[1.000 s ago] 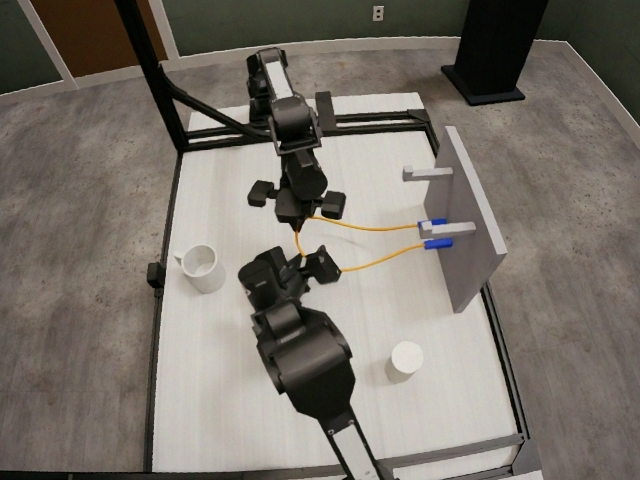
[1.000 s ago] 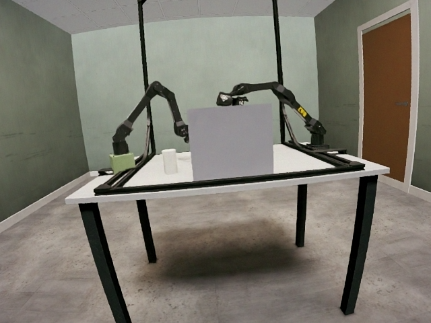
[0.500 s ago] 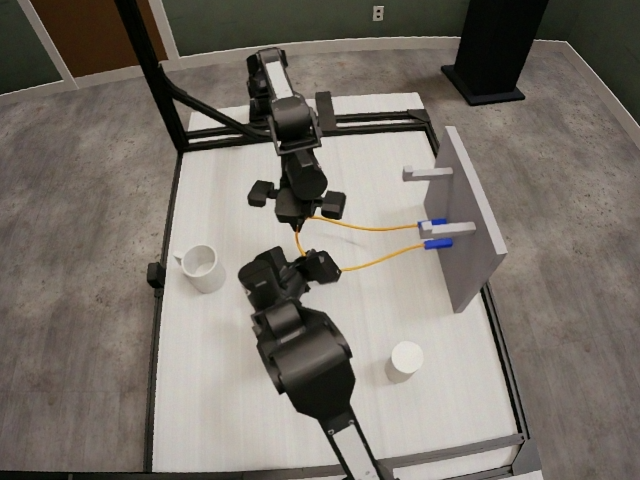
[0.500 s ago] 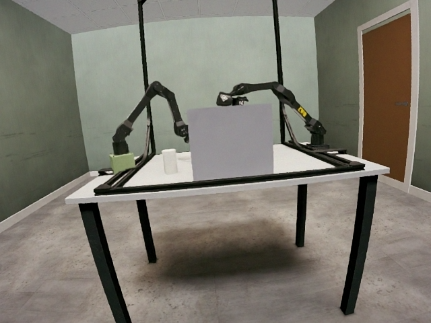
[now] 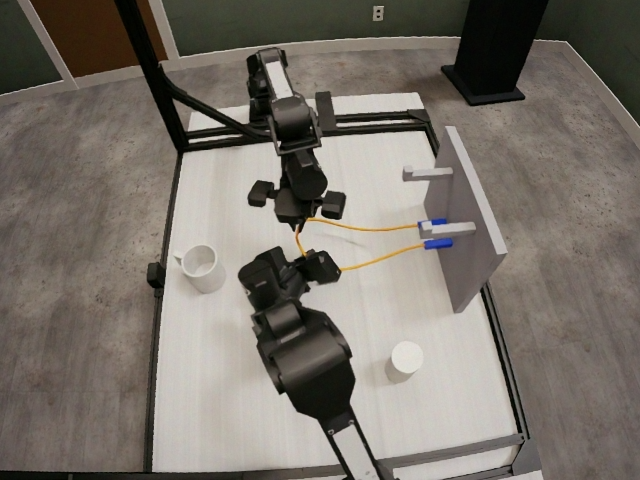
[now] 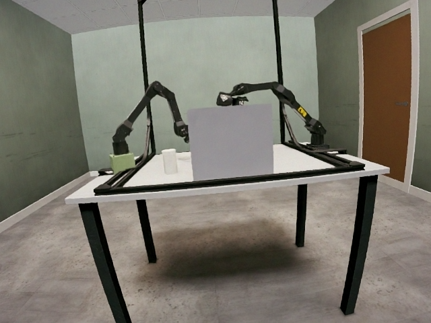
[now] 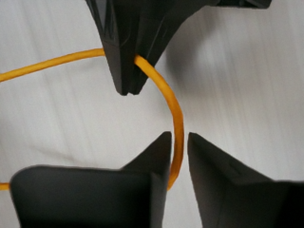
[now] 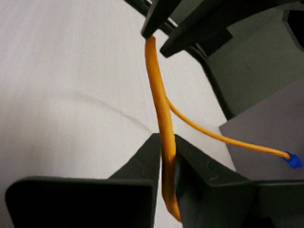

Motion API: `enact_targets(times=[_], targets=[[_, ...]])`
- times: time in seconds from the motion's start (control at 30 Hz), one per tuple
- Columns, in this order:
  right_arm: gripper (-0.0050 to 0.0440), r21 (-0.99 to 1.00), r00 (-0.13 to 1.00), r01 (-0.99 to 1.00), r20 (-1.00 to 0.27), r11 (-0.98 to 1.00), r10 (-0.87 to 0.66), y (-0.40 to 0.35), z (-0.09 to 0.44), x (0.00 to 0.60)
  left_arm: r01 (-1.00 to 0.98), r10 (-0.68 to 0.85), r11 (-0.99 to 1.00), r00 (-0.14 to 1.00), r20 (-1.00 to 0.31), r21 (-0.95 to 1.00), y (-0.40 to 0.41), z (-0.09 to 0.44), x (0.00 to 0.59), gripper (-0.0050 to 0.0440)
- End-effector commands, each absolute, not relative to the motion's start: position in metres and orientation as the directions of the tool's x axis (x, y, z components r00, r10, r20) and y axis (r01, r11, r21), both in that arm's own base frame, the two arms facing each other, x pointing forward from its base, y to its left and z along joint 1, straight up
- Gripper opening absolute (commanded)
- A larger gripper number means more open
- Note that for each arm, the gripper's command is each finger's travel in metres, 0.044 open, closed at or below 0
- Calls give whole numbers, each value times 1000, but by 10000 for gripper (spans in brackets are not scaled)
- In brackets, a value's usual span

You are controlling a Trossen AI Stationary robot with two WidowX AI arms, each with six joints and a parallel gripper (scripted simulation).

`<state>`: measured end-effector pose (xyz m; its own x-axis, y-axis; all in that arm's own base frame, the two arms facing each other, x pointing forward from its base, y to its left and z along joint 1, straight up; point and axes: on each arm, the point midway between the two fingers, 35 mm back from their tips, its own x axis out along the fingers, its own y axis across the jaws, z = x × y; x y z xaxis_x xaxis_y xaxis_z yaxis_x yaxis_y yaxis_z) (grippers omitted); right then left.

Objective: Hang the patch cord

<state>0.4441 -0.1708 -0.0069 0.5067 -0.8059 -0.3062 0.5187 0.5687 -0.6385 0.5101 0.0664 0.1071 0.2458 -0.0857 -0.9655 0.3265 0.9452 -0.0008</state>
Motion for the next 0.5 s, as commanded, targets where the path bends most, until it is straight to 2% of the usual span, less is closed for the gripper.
enact_targets(times=[0.0, 0.33, 0.4, 0.47], targets=[[25, -630, 514, 531, -292, 567, -806, -172, 2, 448, 326, -79, 945, 275, -958, 16, 67, 121, 511, 116], [25, -630, 514, 531, -292, 567, -806, -172, 2, 448, 327, -78, 945, 278, -957, 18, 69, 138, 498, 356], [25, -630, 514, 531, -292, 567, -806, -172, 2, 448, 327, -78, 945, 278, -957, 18, 69, 138, 498, 356], [25, -630, 514, 531, -292, 567, -806, -172, 2, 448, 327, -78, 945, 278, -957, 17, 69, 147, 491, 404]])
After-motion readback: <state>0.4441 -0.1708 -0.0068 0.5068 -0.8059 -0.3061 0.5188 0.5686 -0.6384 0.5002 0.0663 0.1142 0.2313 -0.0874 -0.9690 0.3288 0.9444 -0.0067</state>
